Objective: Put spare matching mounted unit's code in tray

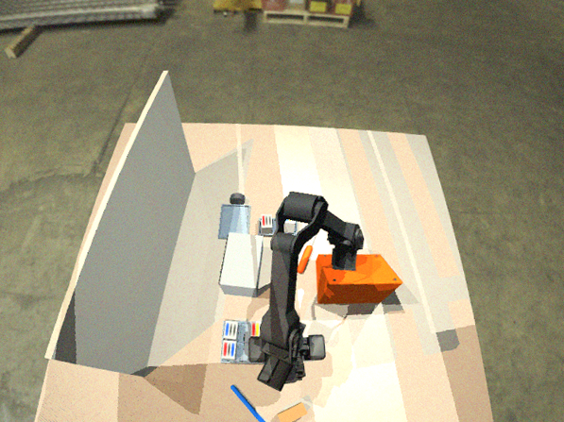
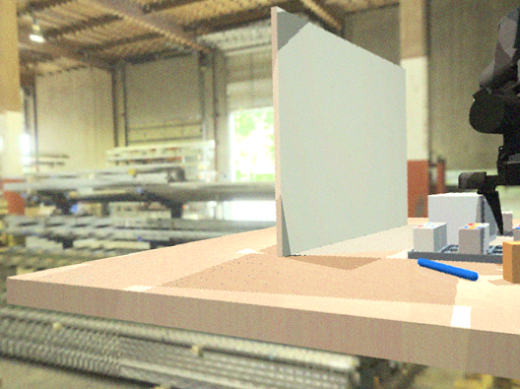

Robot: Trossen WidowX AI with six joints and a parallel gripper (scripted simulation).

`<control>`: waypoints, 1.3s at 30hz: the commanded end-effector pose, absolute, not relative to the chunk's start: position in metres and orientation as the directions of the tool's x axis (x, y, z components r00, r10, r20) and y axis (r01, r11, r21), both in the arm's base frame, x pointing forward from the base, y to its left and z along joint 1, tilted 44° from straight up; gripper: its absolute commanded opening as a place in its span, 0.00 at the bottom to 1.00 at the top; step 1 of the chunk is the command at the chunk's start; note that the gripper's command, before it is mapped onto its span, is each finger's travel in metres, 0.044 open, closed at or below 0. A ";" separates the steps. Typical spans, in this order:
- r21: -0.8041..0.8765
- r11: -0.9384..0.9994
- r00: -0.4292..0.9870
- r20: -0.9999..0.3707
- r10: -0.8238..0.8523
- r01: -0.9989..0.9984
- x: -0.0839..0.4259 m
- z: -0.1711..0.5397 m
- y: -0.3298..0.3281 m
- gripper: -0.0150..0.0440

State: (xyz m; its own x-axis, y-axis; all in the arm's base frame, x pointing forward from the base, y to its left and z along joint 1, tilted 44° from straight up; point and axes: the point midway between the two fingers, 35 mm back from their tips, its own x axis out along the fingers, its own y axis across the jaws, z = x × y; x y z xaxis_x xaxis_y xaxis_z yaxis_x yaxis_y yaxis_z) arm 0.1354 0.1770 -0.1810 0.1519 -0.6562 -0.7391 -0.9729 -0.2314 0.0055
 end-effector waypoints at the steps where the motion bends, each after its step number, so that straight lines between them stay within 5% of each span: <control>1: 0.011 -0.236 0.153 -0.733 -0.663 -0.972 0.136 -0.187 0.169 0.76; 20: 0.011 -0.236 0.153 -0.732 -0.664 -0.972 0.138 -0.198 0.156 0.76; 25: 0.009 -0.231 0.150 -0.734 -0.663 -0.973 0.137 -0.197 0.157 0.54; 33: 0.009 -0.231 0.150 -0.734 -0.663 -0.973 0.137 -0.197 0.157 0.45; 39: 0.009 -0.231 0.150 -0.734 -0.663 -0.973 0.137 -0.197 0.157 0.25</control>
